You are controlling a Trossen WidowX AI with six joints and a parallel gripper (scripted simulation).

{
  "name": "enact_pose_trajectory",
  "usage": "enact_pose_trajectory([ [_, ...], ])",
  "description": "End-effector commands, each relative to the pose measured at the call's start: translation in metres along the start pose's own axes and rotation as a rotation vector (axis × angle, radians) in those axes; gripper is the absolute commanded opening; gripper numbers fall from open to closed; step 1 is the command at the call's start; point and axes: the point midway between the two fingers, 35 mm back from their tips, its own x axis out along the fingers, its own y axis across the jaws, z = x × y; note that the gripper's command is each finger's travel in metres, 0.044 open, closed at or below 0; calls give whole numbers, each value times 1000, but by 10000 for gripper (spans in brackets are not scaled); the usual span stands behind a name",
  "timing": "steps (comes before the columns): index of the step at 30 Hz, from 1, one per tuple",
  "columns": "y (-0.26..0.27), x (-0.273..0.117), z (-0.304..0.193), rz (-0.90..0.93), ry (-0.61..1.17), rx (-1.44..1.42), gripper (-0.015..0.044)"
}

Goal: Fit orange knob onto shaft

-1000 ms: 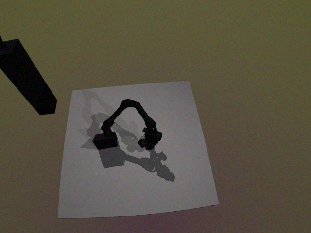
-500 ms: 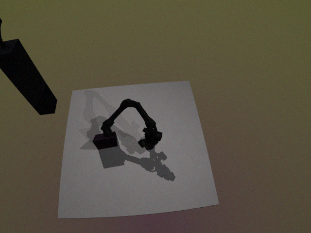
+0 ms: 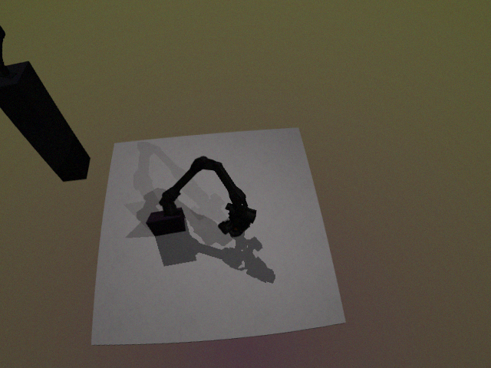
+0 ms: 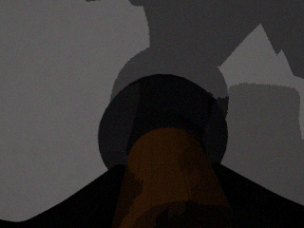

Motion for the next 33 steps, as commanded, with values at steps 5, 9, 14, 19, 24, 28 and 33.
enact_pose_trajectory([
  [5, 0, -1, 0, 1, -1, 0, 0],
  [9, 0, -1, 0, 1, -1, 0, 105],
  [14, 0, -1, 0, 1, -1, 0, 236],
  [19, 0, -1, 0, 1, -1, 0, 368],
  [24, 0, -1, 0, 1, -1, 0, 440],
  [28, 0, -2, 1, 1, -2, -1, 440],
  [33, 1, -49, 5, 0, -12, -16, 440],
])
